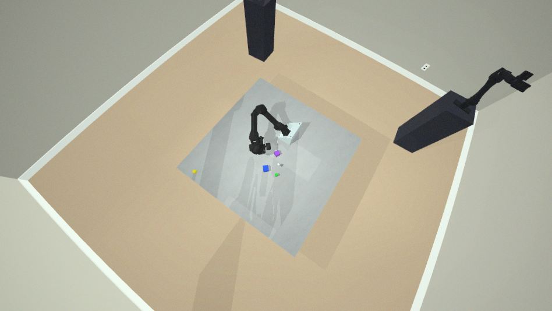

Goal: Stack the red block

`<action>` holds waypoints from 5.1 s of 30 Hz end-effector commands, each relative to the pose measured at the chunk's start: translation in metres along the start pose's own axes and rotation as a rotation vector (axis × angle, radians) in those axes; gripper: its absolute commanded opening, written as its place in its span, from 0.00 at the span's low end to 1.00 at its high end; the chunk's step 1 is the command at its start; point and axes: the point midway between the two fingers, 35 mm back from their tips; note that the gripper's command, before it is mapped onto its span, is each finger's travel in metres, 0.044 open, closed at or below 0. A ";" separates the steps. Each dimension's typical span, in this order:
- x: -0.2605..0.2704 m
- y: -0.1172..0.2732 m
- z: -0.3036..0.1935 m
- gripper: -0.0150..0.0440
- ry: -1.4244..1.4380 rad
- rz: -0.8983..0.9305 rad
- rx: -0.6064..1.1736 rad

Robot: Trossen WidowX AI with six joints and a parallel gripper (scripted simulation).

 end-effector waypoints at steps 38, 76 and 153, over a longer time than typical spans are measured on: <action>0.015 0.082 0.076 0.25 -0.001 0.014 -0.014; 0.124 0.077 0.228 0.25 -0.011 0.010 -0.016; 0.134 -0.002 0.234 0.65 -0.015 0.009 -0.013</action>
Point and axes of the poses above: the point midway between the two fingers, 35 mm back from their tips, its own y axis back along the fingers, its own x axis across the jaws, z = x × y, and after that the axes turned 2 degrees about -y, right-handed
